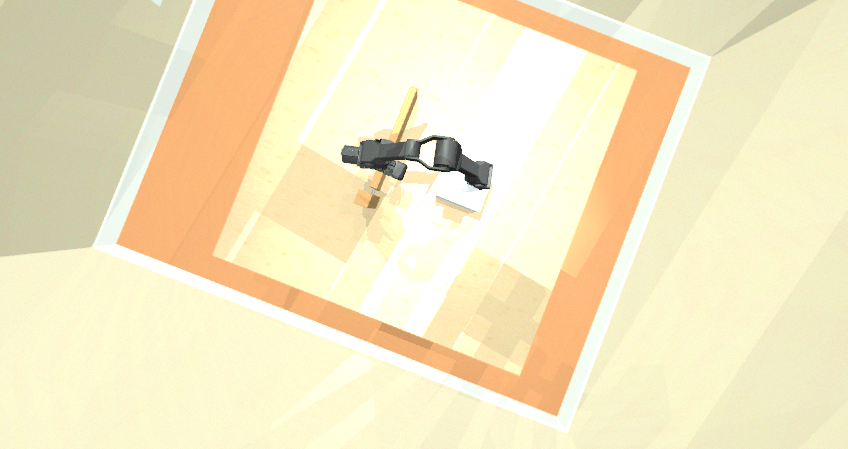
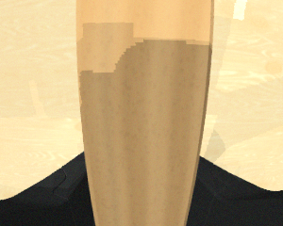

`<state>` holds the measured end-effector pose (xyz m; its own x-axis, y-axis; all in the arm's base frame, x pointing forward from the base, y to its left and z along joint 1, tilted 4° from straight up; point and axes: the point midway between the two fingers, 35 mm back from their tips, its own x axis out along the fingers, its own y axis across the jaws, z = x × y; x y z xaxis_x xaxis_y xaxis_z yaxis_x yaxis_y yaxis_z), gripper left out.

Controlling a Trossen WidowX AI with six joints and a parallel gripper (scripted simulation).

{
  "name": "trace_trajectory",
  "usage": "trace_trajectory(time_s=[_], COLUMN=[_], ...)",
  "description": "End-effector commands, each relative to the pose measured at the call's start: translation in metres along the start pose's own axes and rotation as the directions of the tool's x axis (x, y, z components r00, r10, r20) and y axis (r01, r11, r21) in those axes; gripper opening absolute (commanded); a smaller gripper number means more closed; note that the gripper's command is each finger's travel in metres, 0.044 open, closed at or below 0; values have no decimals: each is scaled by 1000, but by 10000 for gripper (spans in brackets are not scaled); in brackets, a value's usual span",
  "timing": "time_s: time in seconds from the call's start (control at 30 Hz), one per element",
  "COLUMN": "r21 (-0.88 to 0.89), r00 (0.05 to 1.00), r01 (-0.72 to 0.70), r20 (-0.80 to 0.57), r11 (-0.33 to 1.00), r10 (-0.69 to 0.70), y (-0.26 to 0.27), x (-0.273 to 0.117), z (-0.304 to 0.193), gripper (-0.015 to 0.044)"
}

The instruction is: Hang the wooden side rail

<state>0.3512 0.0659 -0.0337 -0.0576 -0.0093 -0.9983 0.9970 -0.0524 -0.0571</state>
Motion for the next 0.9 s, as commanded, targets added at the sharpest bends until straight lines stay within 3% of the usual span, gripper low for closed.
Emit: trace_trajectory(time_s=[0.0,0.87], r21=[7,7], r00=[1000,1000], r01=[-15,-15], r20=[-4,-5], r11=[1000,1000], r10=[15,15], y=[2,4], x=[-7,-5], z=[-1,-3], gripper=[0,0])
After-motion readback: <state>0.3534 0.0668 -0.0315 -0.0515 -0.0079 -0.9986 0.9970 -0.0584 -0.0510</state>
